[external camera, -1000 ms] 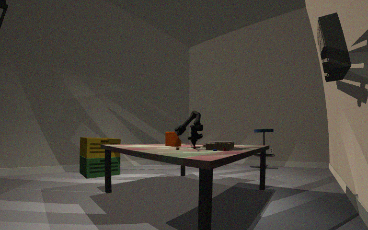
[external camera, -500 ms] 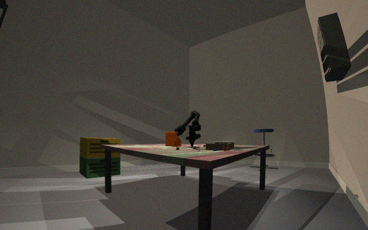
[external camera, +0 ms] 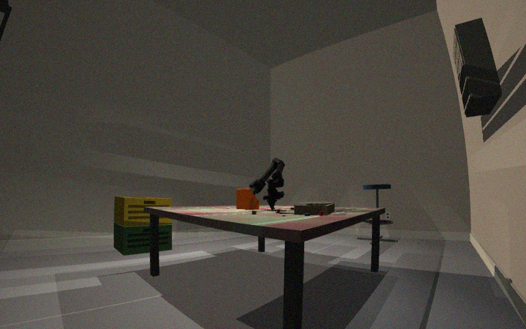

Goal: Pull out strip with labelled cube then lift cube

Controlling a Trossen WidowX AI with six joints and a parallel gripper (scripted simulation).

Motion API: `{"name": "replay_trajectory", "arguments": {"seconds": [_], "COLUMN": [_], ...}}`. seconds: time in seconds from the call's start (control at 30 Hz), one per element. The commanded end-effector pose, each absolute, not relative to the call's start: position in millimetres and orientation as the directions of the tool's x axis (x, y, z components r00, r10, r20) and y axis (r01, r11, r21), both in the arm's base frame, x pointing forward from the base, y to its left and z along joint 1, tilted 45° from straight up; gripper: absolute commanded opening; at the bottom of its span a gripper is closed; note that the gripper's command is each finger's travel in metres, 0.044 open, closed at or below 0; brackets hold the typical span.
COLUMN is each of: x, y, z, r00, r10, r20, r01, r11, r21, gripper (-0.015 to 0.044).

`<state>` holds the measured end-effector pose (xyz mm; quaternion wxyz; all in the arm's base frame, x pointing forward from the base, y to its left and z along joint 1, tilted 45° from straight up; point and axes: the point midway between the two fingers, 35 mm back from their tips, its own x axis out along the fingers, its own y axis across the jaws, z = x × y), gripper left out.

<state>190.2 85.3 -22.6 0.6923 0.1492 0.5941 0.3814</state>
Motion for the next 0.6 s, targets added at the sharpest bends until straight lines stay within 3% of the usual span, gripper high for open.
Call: {"name": "replay_trajectory", "arguments": {"seconds": [0.0, 0.57], "x": [174.2, 172.1], "y": [85.5, 84.9], "z": [-27.9, -28.5], "r00": [-0.026, -0.026], "r10": [0.7, 0.7], "r20": [-0.714, -0.714], "r01": [-0.344, -0.344], "r11": [0.664, 0.664], "r21": [0.664, 0.664], "gripper": [0.0, 0.0]}}
